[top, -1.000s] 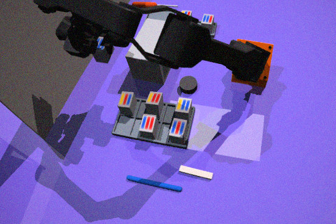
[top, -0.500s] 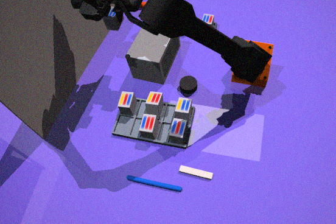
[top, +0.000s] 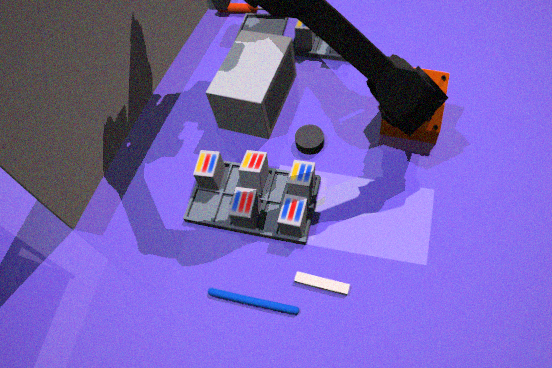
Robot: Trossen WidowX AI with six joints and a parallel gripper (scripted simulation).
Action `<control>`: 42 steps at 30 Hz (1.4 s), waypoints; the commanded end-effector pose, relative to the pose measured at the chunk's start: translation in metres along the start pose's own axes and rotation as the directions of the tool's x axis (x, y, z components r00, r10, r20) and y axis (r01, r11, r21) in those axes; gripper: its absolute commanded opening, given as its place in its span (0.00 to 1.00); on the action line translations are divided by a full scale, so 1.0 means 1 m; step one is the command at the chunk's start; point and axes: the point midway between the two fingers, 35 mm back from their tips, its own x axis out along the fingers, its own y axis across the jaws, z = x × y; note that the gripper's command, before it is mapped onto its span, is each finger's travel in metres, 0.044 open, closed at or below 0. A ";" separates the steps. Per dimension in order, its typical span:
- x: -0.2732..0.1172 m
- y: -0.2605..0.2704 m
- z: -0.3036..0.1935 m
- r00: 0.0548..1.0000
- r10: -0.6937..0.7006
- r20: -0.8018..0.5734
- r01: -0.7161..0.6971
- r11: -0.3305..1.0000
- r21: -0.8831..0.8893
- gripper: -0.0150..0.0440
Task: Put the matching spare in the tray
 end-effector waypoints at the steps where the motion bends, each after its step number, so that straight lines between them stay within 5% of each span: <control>1: 0.002 0.008 -0.025 1.000 0.001 0.001 -0.001 1.000 -0.011 0.25; 9: 0.011 0.031 -0.075 1.000 0.003 0.024 -0.003 1.000 -0.022 0.25; 42: 0.033 0.028 -0.078 1.000 0.002 0.023 -0.002 1.000 -0.022 0.25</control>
